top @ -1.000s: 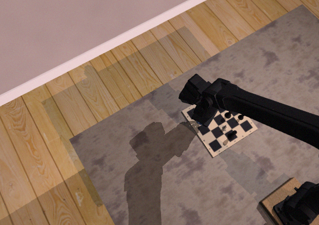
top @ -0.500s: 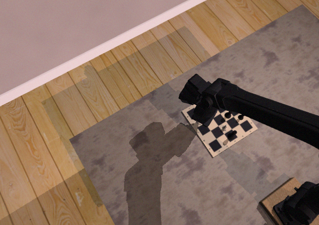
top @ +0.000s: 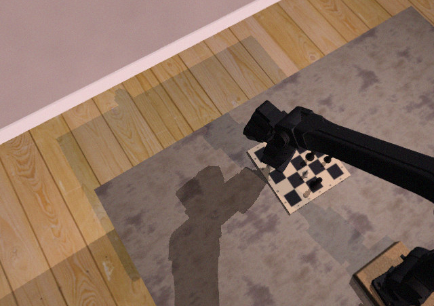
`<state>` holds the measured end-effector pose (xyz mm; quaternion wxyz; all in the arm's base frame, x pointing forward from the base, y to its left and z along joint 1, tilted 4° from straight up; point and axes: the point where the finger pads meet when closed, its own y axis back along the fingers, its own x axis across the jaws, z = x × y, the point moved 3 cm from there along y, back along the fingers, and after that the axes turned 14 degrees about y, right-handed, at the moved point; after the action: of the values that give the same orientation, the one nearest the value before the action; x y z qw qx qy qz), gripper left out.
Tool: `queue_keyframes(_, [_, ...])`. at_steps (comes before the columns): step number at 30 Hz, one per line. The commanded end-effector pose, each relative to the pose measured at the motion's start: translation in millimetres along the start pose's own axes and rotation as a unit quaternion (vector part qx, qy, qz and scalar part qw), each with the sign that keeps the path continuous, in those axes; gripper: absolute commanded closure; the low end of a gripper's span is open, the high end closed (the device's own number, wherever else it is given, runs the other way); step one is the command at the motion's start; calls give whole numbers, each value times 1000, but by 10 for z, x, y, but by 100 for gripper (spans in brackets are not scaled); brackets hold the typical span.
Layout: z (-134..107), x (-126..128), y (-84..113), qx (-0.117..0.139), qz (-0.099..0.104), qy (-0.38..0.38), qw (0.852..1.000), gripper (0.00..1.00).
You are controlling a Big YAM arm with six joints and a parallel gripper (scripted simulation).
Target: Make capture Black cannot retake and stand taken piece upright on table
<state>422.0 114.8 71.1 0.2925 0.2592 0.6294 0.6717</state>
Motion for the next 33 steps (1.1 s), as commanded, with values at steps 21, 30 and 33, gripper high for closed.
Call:
queue_keyframes(21, [140,-117,1033,-34,-18,2,999,100])
queue_keyframes(30, [142,-104,1166,-19,-9,3,1000,100])
queue_keyframes(33, [142,-104,1166,-19,-9,3,1000,100])
